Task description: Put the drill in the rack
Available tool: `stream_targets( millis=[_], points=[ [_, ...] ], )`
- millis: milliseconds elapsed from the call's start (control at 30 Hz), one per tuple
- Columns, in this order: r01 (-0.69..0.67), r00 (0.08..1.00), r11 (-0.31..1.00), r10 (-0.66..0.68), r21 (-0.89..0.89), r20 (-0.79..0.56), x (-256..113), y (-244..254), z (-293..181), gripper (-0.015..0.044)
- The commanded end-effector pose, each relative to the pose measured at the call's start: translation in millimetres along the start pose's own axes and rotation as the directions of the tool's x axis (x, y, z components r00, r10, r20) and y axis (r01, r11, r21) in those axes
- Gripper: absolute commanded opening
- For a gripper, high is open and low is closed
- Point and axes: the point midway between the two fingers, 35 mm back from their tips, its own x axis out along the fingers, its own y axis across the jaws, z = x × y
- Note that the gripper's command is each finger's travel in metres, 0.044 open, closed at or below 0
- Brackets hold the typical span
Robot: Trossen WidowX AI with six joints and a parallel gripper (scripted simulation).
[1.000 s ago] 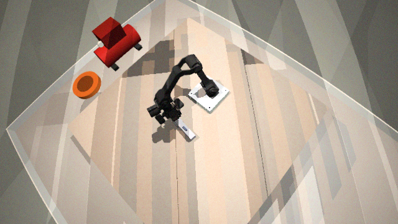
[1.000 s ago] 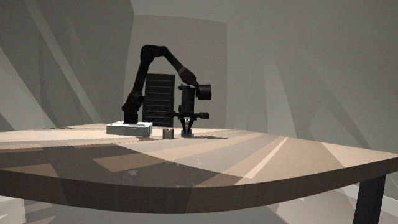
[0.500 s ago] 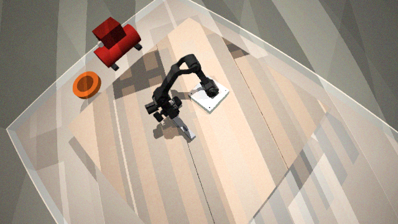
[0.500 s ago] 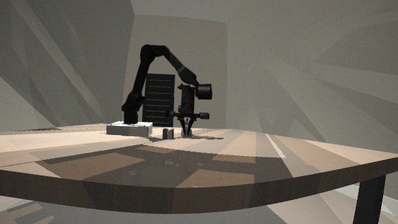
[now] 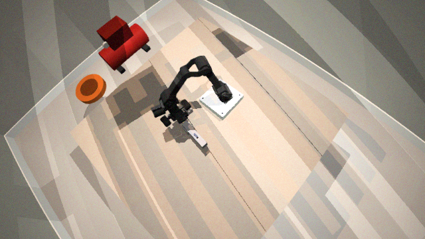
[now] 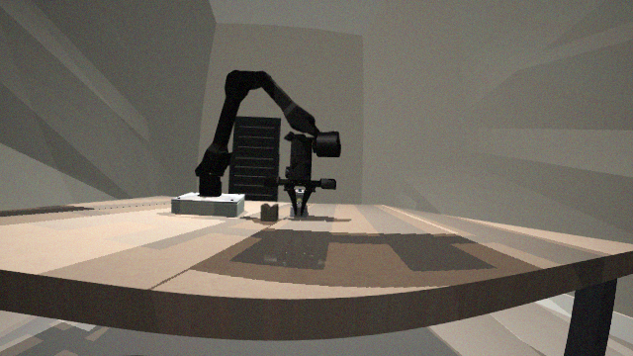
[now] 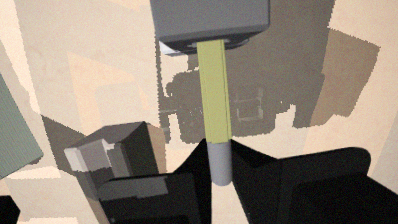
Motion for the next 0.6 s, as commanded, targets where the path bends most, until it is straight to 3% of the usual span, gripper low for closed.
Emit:
stream_targets(
  millis=[0, 400, 567],
  points=[
    [0.000, 1.000, 1.000, 0.000, 0.000, 0.001, 0.1, 0.2, 1.0, 0.0131],
    [0.001, 1.000, 1.000, -0.001, -0.001, -0.001, 1.0, -0.4, 5.0, 0.0440],
    [0.001, 1.000, 1.000, -0.001, -0.001, -0.001, 1.5, -0.9, 7.5, 0.0440]
  ],
)
